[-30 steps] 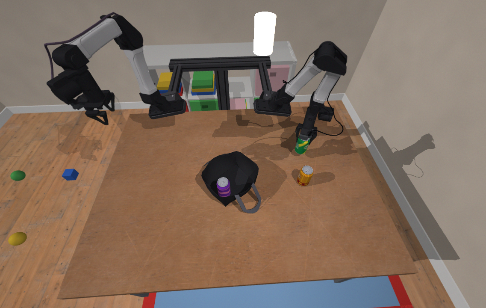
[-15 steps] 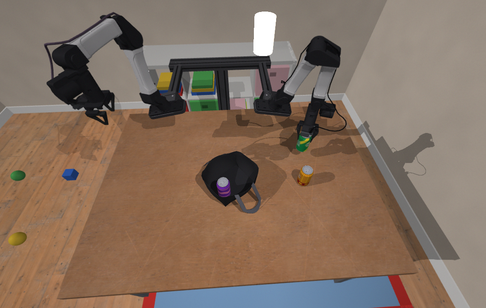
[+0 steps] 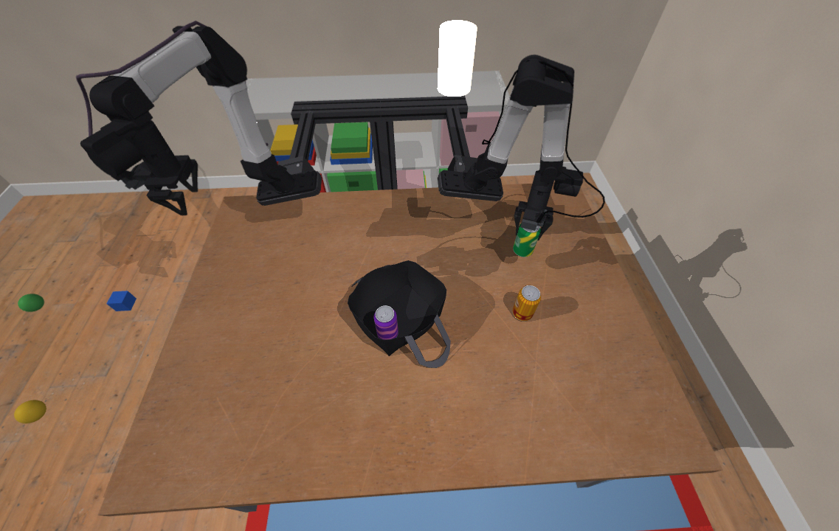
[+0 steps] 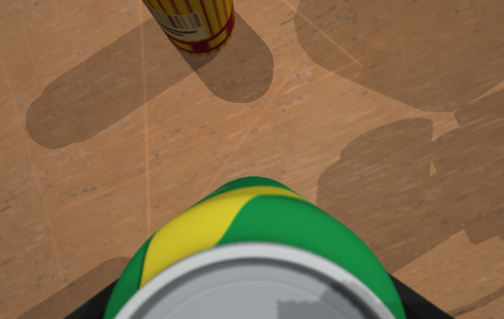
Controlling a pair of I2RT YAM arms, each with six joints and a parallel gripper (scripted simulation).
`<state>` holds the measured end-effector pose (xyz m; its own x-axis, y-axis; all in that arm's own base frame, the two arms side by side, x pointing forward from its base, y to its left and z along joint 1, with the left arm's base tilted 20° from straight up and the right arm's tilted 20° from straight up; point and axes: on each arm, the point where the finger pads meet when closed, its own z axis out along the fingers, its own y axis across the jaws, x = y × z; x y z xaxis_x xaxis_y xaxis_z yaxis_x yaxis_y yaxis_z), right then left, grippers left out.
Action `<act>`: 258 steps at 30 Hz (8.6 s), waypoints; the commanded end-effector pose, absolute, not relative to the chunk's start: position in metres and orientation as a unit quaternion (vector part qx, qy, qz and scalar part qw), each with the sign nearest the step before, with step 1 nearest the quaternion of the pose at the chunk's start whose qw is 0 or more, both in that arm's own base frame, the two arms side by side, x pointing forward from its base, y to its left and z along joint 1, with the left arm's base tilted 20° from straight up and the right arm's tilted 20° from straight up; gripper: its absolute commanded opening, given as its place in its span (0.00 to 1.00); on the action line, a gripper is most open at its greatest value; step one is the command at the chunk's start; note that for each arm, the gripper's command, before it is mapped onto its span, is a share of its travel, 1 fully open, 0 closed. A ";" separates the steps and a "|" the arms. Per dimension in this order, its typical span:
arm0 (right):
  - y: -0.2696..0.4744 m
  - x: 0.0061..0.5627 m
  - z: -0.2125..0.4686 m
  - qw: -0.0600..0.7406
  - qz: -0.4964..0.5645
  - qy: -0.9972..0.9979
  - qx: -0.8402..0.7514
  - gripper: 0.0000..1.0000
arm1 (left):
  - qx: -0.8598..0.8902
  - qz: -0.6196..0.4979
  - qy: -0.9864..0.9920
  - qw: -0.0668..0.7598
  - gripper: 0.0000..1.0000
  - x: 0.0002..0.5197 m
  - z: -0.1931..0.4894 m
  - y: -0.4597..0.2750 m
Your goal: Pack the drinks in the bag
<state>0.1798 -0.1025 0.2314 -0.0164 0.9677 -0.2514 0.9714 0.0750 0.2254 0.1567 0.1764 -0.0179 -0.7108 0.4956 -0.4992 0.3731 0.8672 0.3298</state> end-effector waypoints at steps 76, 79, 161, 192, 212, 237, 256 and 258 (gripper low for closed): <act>-0.103 0.183 0.238 0.190 -0.003 0.711 0.678 0.86 | 0.221 0.120 0.918 0.306 0.70 0.167 0.025 0.114; -0.103 0.183 0.238 0.190 -0.003 0.711 0.678 0.86 | 0.244 0.123 0.909 0.315 0.70 0.173 0.028 0.107; -0.103 0.183 0.238 0.190 -0.003 0.711 0.678 0.86 | 0.241 0.102 0.906 0.332 0.70 0.226 0.009 -0.015; -0.103 0.183 0.238 0.190 -0.003 0.711 0.678 0.86 | 0.214 0.131 0.903 0.350 0.70 0.235 0.019 -0.009; -0.103 0.183 0.238 0.190 -0.003 0.711 0.678 0.86 | 0.201 0.113 0.902 0.365 0.70 0.256 0.015 -0.055; -0.103 0.183 0.238 0.190 -0.003 0.711 0.678 0.86 | 0.220 0.090 0.903 0.357 0.70 0.265 0.000 -0.113; -0.103 0.183 0.238 0.190 -0.003 0.711 0.678 0.86 | 0.226 0.095 0.903 0.353 0.70 0.253 -0.002 -0.104; -0.103 0.183 0.238 0.190 -0.003 0.711 0.678 0.86 | 0.232 0.095 0.906 0.342 0.70 0.247 -0.010 -0.102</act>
<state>0.1798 -0.1025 0.2314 -0.0164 0.9677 -0.2514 0.9714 0.0750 0.2254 0.2383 -0.0946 -0.0148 -0.6952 0.4978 -0.5186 0.3656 0.8660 0.3411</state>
